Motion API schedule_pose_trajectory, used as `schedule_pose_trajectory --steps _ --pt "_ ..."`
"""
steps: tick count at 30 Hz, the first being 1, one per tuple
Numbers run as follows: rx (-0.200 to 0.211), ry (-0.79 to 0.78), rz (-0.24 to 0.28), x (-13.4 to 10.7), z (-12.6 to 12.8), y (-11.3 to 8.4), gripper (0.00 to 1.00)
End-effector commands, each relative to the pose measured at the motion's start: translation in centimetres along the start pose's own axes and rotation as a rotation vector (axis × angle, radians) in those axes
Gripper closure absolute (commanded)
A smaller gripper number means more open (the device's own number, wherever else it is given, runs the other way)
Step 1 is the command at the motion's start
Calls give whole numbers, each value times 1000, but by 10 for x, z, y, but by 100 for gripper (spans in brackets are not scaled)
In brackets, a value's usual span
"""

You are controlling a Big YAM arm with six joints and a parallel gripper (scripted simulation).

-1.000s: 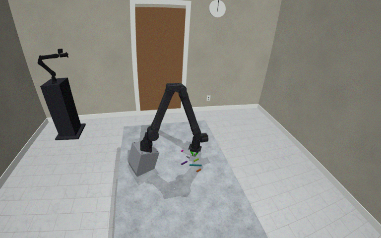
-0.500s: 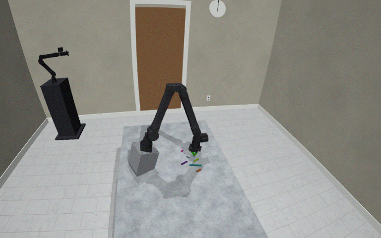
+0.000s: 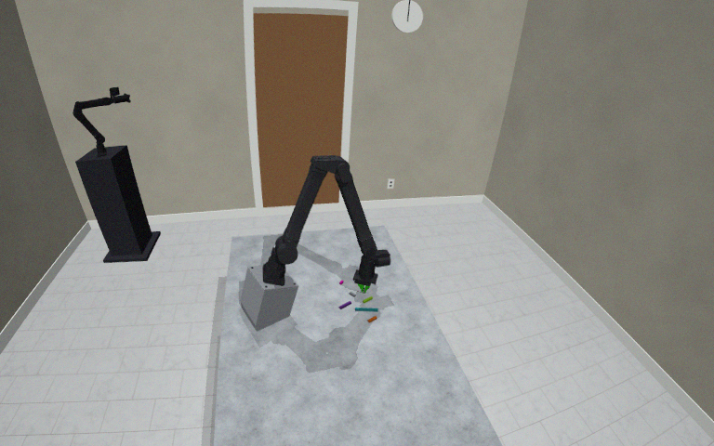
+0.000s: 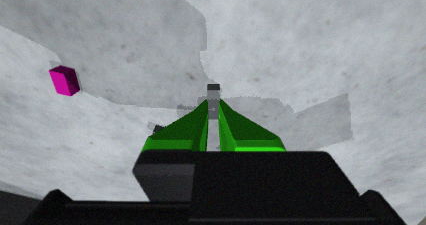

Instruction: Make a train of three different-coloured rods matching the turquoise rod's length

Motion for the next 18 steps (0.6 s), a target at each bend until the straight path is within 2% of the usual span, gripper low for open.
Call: schedule_pose_trajectory --steps 1,14,18 --pt "-41 -4 -20 12 -16 -8 96" --pt "-42 -4 -20 12 -16 -9 96" --pt "-31 -1 -13 6 -12 -18 96"
Point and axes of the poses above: the point where the finger pads meet when closed, its own y axis out along the fingers, its own z axis across the jaws, x = y × z, the point moved 1 cm from there along -y, back along the fingers, and after that the axes turned 11 degrees about -y, right-handed, at the moved point
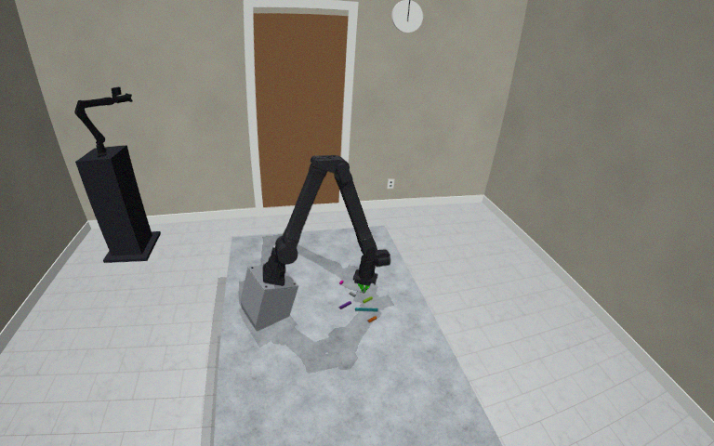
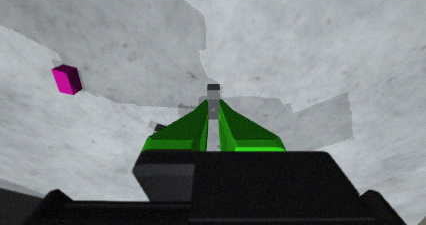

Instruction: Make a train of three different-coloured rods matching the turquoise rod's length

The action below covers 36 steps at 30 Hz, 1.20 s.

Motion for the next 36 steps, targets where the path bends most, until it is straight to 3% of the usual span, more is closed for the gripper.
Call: schedule_pose_trajectory --steps 1,4,8,10,17,20,21,23,25,30,33,36 --pt "-31 0 -12 3 -10 -20 96" --pt "-27 -2 -10 0 -8 -36 96" --pt "-53 -6 -19 5 -22 -71 96" --pt "-53 -6 -19 5 -22 -71 96" --pt "-65 -8 -21 7 -26 -116 96" --pt "-61 -14 -22 10 -24 -118 96" --pt "-31 -11 -13 7 -20 -107 96" --pt "-14 -8 -6 2 -9 -101 96" --pt "-36 -11 -13 5 -12 -109 96" --pt "-41 -4 -17 7 -10 -112 96" --pt "-41 47 -20 24 9 -108 96" --pt "-36 168 -25 52 49 -107 96"
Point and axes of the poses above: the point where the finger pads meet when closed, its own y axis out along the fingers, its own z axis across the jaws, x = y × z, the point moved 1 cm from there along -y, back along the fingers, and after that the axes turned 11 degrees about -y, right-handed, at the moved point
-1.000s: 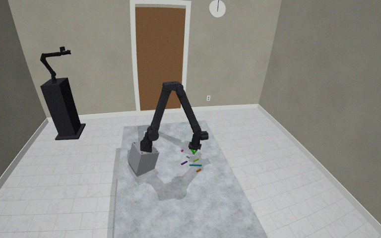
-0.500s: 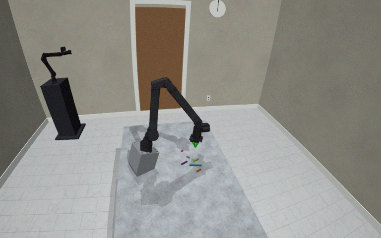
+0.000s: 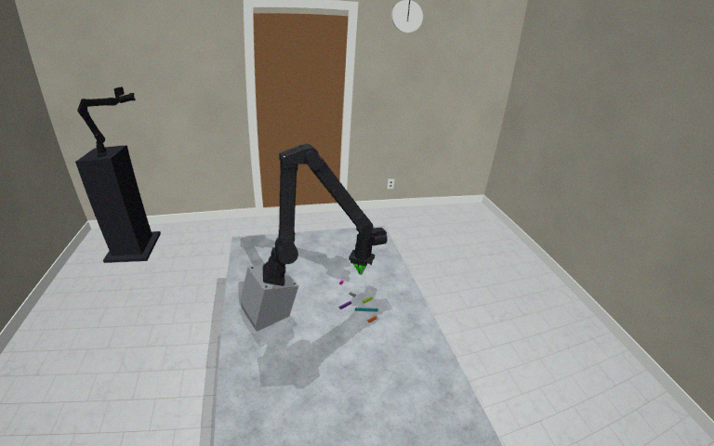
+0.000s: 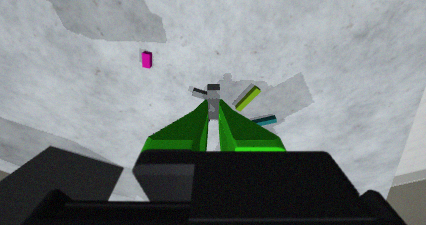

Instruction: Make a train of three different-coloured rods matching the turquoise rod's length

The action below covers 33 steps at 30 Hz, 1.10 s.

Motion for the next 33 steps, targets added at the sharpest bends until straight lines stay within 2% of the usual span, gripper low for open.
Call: schedule_pose_trajectory --steps 1,3,4,5,8,9,12,14,15,16,19,26,33 --pt "-16 149 -40 42 42 -10 96" --pt "-9 150 -34 41 44 -10 96" --pt "-23 149 -46 47 36 -15 96" --pt "-16 149 -40 50 30 -9 96" --pt "-22 171 -34 43 25 -10 96" --pt "-15 185 -42 47 55 -11 96" --pt "-5 237 -36 52 75 -11 96" --pt "-2 239 -36 52 76 -11 96" --pt "-22 238 -58 63 64 -18 96" --pt "-20 260 -43 58 57 -12 96" --pt "-6 260 -28 49 68 -8 96" --pt "-6 248 -36 54 69 -9 96" --pt "8 244 -22 50 77 8 96"
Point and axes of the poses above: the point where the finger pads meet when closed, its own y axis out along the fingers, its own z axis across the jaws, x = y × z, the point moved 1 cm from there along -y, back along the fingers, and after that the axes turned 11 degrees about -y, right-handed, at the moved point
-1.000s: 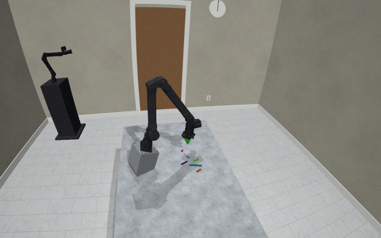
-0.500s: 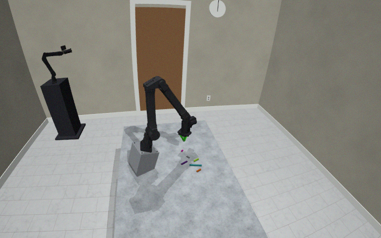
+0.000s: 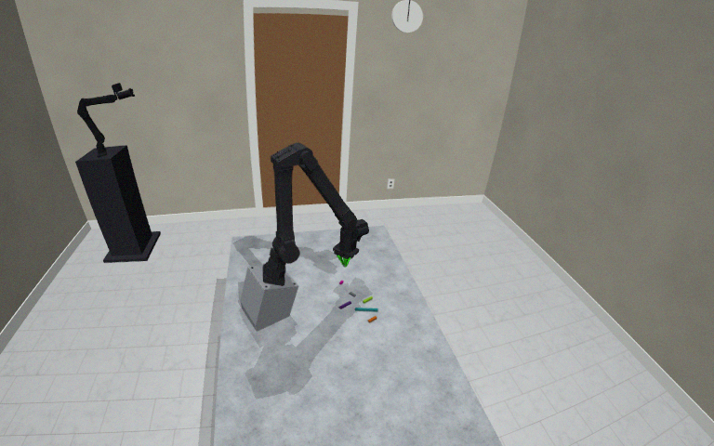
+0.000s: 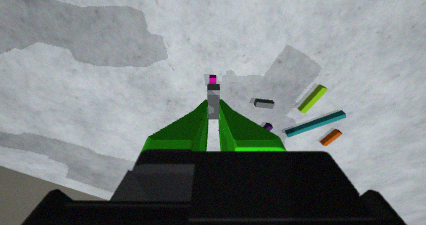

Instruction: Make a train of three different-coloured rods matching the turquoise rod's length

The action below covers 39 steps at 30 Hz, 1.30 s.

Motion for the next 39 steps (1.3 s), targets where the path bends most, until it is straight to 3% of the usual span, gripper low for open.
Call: schedule_pose_trajectory --steps 1,21,24,29,39 --pt "-4 4 -8 3 1 7 96" --pt "-9 1 -17 9 -1 75 96" --pt "-31 2 -45 17 -8 70 96" --pt "-13 2 -21 11 -4 80 96" --pt "-19 1 -29 13 -5 75 96"
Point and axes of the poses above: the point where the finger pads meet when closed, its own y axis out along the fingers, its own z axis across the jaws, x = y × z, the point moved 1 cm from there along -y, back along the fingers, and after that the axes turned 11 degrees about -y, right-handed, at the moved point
